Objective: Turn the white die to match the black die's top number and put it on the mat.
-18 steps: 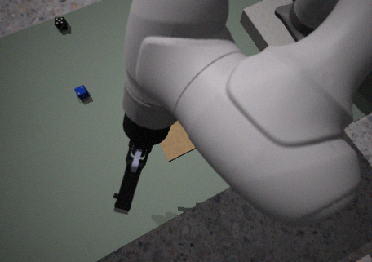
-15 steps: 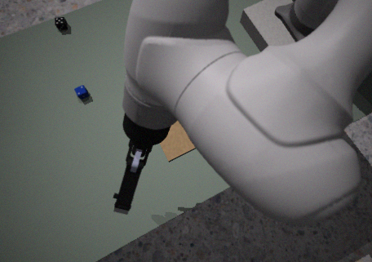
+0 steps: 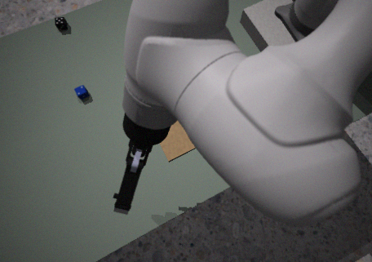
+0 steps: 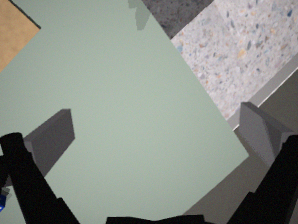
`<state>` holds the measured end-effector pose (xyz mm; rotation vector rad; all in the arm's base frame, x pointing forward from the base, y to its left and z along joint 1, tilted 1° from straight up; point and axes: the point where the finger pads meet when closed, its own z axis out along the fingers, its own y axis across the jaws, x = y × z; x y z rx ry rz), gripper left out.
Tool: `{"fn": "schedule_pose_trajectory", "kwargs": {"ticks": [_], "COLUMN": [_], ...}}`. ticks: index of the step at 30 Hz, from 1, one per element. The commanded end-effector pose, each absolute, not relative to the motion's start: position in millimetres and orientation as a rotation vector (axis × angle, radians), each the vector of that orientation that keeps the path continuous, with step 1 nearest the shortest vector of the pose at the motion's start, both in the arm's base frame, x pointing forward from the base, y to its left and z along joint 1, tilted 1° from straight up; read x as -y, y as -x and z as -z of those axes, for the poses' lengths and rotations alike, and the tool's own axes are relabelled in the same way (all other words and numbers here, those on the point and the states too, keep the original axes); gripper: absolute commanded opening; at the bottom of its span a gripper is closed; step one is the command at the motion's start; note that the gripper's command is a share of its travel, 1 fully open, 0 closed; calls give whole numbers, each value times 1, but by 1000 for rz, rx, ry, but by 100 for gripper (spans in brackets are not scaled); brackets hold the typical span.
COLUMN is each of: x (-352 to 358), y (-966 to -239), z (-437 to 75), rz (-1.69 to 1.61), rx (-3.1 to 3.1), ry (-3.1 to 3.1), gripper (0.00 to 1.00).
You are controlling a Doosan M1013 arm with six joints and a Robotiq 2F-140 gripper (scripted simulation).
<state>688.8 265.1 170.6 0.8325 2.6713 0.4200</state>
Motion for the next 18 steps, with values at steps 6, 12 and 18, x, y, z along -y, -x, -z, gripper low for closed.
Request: {"fn": "schedule_pose_trajectory", "kwargs": {"ticks": [6,12,18], "x": [-199,-139,-61], "y": [-725,-751,-774], "z": [-162,-154,-144], "rz": [-337,-273,-200], "rx": [-2696,-2720,-2752], "ry": [-858,-881,-913], "gripper": [100,100,100]}}
